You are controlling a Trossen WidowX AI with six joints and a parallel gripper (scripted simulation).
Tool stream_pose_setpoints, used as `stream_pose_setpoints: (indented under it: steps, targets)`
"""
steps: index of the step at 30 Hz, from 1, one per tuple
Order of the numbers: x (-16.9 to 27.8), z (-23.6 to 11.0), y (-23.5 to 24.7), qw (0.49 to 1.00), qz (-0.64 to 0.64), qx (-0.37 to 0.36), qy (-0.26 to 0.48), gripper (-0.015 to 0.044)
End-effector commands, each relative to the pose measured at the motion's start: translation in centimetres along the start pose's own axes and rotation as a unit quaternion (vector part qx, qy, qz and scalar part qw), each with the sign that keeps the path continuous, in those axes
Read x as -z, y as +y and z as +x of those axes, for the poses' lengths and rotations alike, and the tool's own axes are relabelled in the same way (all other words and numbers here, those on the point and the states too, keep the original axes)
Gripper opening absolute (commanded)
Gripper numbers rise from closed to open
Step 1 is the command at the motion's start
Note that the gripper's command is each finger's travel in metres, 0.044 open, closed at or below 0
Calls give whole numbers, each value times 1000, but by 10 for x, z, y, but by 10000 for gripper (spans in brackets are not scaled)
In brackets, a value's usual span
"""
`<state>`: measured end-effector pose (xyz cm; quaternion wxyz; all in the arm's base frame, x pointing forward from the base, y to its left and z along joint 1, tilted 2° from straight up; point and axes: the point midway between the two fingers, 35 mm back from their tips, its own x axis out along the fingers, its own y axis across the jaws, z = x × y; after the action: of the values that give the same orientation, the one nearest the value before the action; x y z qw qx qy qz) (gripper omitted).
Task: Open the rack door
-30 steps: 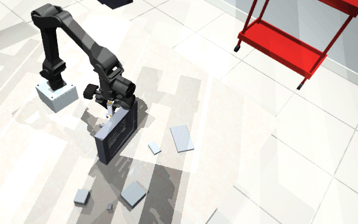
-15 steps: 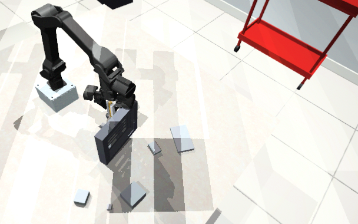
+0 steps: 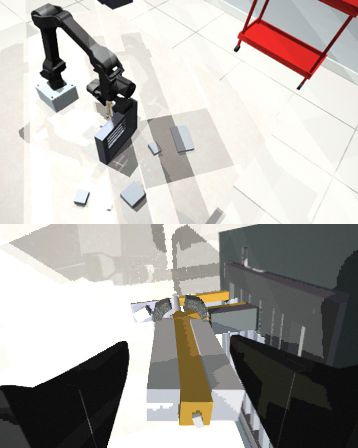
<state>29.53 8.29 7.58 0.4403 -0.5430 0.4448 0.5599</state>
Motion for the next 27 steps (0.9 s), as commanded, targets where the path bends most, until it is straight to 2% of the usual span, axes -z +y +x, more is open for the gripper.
stream_pose_setpoints:
  steps: [1,7,14,20,27]
  targets:
    - [2,0,-2,996,92,4,2,286]
    - [2,0,-2,971,238,4,1,286]
    - [2,0,-2,916,402,5,0,286]
    - [2,0,-2,846,533,5,0,286]
    - [2,0,-2,741,671,4,-1,286]
